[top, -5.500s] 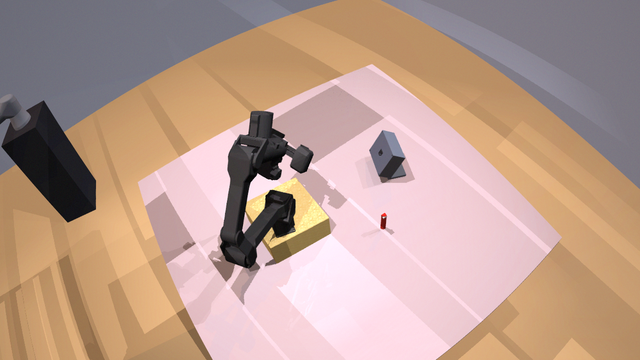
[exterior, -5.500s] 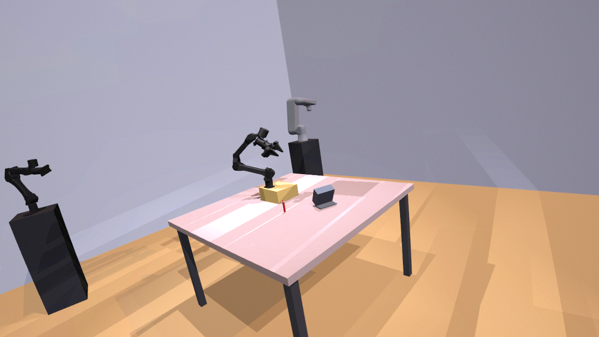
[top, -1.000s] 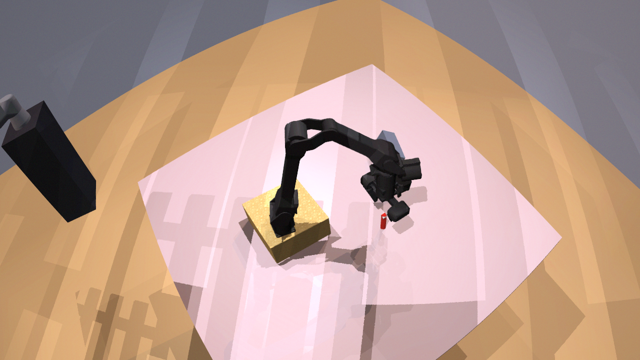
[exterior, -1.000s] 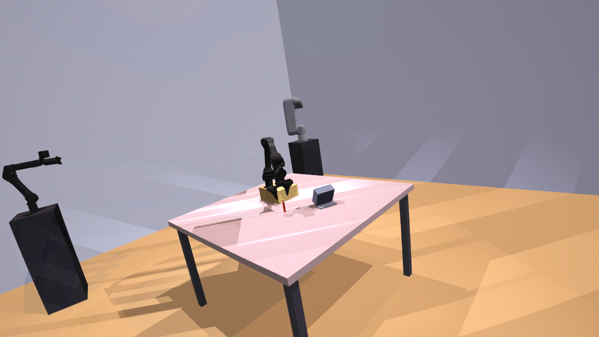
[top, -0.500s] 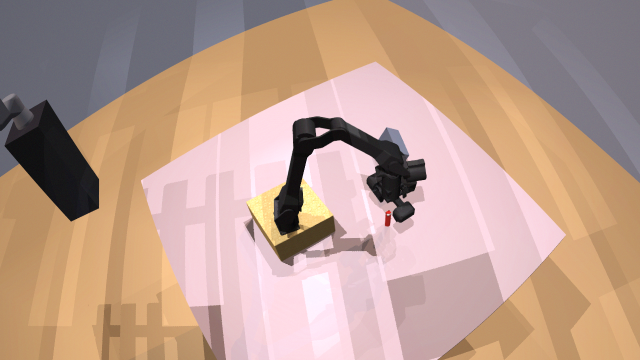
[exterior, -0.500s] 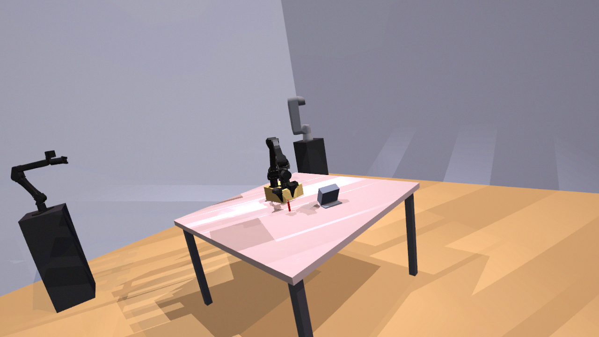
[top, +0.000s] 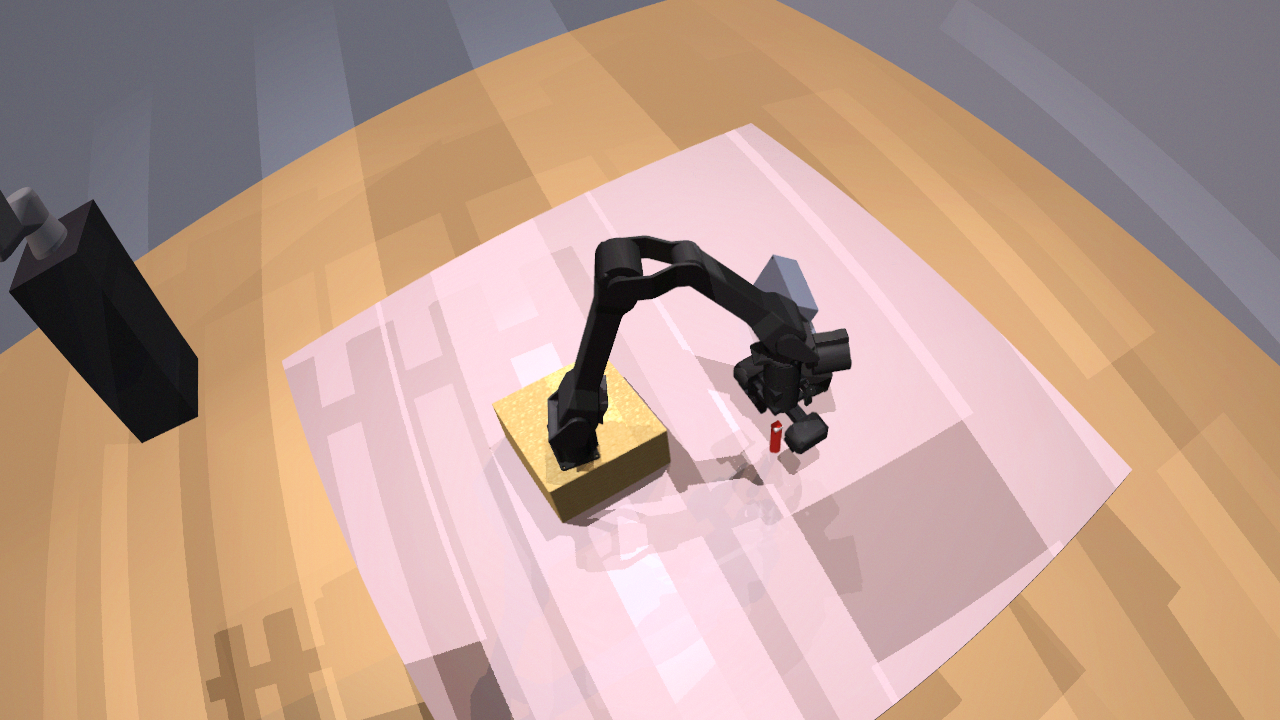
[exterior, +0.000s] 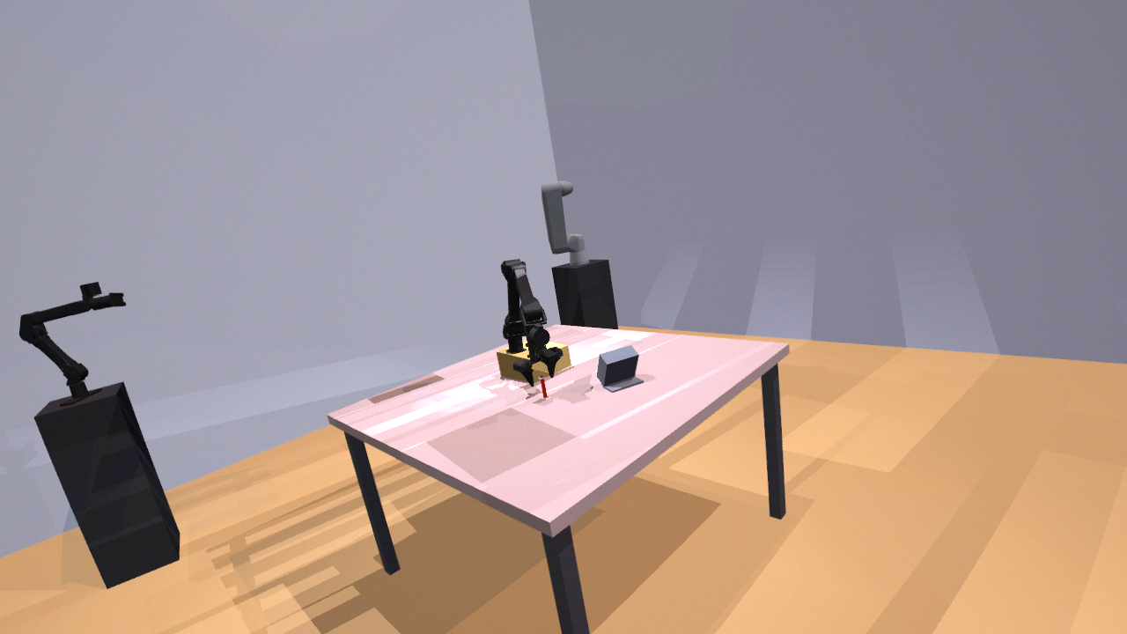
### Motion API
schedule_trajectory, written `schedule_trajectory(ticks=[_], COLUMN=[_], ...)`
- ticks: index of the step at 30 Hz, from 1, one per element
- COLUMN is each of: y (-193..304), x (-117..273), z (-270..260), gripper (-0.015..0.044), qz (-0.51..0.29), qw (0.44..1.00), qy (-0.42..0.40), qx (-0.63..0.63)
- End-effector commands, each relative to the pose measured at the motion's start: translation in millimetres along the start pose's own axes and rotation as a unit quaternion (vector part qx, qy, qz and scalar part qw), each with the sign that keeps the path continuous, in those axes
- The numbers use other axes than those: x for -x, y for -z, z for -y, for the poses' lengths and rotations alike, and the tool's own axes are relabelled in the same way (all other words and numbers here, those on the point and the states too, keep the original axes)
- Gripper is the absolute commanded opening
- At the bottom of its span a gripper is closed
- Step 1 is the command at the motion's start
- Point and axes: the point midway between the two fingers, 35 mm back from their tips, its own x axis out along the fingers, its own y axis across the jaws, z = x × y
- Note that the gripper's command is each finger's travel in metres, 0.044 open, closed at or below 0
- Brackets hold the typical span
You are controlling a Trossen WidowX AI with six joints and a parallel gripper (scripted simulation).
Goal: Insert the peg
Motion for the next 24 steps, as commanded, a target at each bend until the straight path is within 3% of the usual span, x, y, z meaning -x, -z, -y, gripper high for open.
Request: schedule_trajectory(ticks=[1, 13, 24], y=[1.7, 3.0, 2.1], x=[-8.5, -22.0, -19.2], z=[-1.4, -2.0, -0.9], gripper=[0.0440, 0.0440, 0.0151], qz=[-0.002, -0.002, -0.002], qw=[1.000, 1.000, 1.000], qy=[-0.003, -0.003, -0.001], qx=[-0.002, -0.002, 0.000])
